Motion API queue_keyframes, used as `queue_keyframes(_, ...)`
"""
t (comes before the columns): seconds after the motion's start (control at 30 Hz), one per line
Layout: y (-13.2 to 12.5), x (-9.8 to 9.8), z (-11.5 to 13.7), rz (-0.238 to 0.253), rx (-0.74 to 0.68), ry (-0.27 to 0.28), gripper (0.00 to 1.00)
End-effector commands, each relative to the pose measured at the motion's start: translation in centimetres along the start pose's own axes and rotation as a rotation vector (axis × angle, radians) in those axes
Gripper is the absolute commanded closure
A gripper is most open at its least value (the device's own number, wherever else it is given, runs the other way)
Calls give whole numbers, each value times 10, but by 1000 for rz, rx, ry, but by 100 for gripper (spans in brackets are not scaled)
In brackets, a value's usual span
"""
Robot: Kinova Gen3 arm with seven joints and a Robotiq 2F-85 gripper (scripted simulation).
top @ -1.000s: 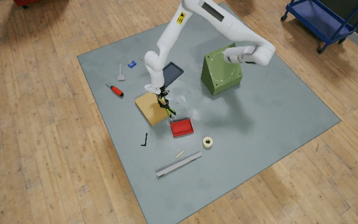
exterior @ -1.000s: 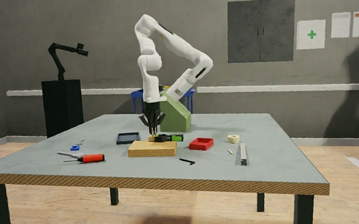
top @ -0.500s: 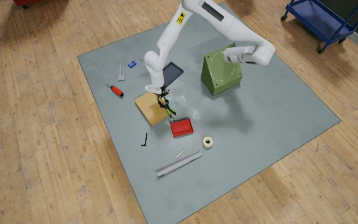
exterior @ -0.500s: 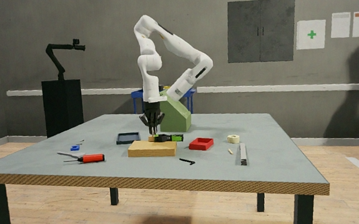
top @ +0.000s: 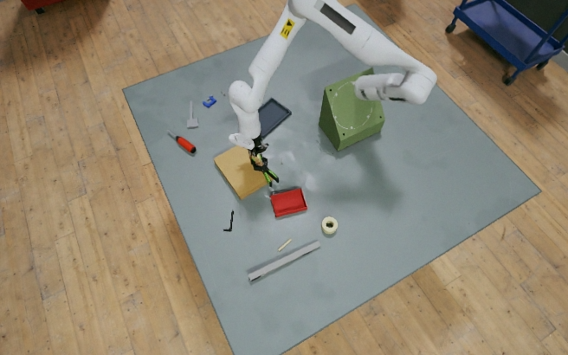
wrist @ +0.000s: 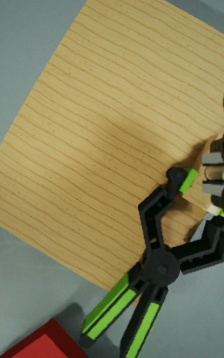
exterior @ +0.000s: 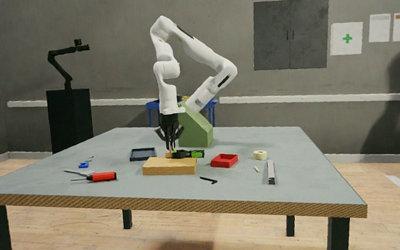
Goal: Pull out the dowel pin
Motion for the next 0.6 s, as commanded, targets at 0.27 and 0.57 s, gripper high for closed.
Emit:
queue_keyframes(0.27,1,2,1,-4,-97,2,90)
queue_keyframes(0.57,1,2,1,-3,-173,2,90)
Point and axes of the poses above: the point where the finger pads meet when closed, its own x axis back along the fingers, its own y axis across the jaws, z = x × y, the point moved 5 cm from there along x, back along the fingers, and after that the axes turned 1 degree about -x, right-handed, at the moved point
